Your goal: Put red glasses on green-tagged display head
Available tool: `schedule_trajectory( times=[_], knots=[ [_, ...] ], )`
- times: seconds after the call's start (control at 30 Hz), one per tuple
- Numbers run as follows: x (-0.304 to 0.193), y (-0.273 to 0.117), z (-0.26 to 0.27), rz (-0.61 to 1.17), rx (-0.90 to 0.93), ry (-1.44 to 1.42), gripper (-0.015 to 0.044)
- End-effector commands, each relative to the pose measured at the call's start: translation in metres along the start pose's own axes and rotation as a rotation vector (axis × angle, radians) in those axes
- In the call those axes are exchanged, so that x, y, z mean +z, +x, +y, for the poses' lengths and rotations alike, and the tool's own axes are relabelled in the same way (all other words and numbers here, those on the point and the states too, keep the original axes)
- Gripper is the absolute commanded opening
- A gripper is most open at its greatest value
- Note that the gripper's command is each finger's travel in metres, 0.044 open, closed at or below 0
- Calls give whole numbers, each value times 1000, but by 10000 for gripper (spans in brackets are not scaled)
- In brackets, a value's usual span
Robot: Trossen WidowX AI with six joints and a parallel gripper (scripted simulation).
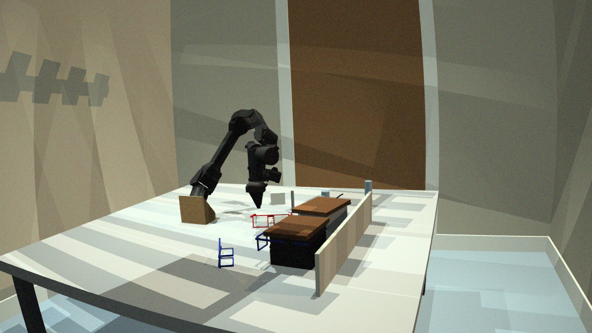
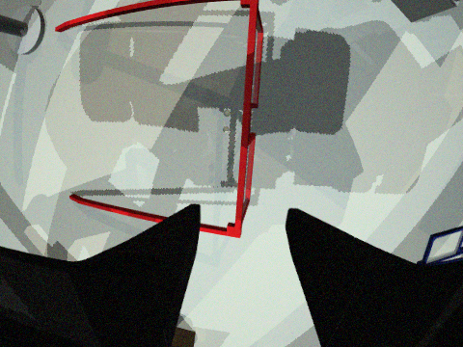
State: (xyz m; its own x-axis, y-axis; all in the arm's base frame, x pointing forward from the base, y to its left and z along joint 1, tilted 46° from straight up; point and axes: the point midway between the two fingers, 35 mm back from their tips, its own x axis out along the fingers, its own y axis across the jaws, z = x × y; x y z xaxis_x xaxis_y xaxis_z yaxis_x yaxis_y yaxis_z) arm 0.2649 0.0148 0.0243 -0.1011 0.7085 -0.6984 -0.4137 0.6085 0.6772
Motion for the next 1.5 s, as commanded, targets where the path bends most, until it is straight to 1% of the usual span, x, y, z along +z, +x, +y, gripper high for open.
schedule_trajectory(
  times=[0.0,0.03,0.37,1.47],
  knots=[
    [0,-4,2,3,-6,-3,147],
    [0,-4,2,3,-6,-3,140],
    [1,-1,2,3,-6,-3,140],
    [1,53,2,2,-4,-3,140]
  ],
)
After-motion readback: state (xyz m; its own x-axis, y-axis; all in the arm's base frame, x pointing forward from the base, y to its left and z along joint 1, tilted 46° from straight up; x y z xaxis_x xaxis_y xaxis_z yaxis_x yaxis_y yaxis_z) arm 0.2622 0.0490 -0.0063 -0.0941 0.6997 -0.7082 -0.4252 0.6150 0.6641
